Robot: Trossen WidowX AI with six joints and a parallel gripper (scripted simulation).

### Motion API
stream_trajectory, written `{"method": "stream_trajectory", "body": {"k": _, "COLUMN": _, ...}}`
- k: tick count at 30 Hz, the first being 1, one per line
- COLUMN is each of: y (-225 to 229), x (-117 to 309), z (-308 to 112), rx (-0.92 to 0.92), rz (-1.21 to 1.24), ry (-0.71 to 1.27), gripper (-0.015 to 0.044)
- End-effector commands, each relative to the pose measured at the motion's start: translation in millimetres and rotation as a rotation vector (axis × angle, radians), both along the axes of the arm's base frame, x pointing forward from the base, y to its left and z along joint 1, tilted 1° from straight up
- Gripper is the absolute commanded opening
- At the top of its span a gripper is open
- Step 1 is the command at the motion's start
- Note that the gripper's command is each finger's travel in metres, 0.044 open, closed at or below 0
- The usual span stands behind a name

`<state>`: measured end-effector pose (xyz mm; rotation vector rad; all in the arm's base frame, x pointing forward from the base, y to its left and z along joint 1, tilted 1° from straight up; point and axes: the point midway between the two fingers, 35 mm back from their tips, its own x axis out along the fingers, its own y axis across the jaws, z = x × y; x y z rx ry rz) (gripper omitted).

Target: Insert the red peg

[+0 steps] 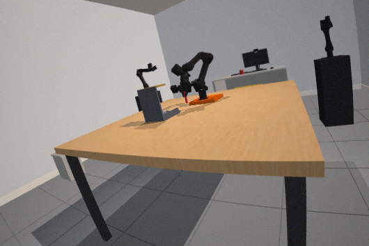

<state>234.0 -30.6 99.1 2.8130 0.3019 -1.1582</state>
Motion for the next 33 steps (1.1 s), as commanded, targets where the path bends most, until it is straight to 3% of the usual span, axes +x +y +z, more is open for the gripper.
{"method": "stream_trajectory", "body": {"k": 1, "y": -2, "x": 1, "z": 3, "rx": 0.000, "rz": -0.009, "ry": 0.000, "gripper": 0.0000}}
{"method": "stream_trajectory", "body": {"k": 33, "y": -57, "x": 28, "z": 9, "rx": -0.006, "rz": -0.088, "ry": 0.001, "gripper": 0.0000}}
